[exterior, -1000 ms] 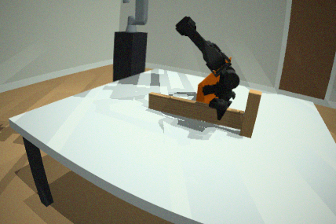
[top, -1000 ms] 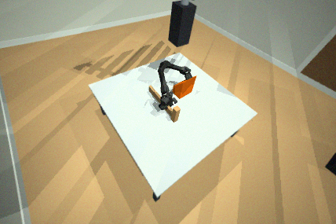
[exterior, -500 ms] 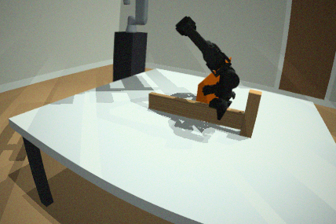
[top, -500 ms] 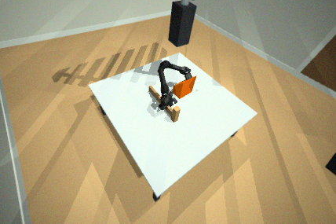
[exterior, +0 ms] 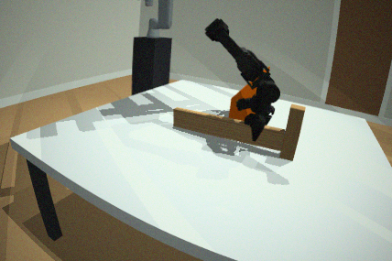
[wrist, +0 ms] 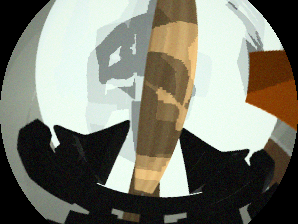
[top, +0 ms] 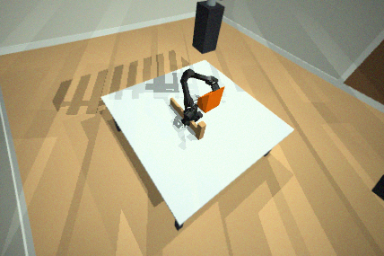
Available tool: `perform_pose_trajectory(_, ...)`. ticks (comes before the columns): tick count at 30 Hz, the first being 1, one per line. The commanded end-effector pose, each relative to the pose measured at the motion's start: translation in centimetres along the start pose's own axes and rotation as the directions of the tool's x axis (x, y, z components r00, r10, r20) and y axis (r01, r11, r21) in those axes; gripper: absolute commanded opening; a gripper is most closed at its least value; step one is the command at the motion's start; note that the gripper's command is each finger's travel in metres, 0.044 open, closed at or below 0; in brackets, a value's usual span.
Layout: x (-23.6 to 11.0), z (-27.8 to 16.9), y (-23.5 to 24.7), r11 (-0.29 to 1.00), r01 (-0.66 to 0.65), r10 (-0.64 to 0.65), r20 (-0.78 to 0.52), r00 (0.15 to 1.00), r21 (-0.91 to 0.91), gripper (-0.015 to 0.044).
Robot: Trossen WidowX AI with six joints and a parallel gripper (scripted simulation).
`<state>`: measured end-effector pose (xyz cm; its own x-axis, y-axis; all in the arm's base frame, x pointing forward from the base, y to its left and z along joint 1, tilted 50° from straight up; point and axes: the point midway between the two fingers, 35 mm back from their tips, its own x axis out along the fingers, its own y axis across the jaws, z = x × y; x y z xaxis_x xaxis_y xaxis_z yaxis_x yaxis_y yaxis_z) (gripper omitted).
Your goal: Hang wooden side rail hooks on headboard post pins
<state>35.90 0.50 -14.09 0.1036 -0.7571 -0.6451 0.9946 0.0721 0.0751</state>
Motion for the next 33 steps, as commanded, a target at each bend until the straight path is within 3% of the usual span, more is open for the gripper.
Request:
perform_pose_trajectory(1,-1.8,0.0,0.2,1.000,-0.004,0.004,-0.008,1.000,0.004,0.0420)
perform_pose_trajectory(4,-3.8,0.0,0.1,1.000,-0.005,0.005,-0.011,1.000,0.002,0.0440)
perform_pose_trajectory(14,-3.8,3.0,0.2,1.000,-0.004,0.004,-0.009,1.000,0.002,0.0440)
perform_pose_trajectory(33,-3.8,2.7,0.4,1.000,-0.006,0.006,-0.013,1.000,0.010,0.0440)
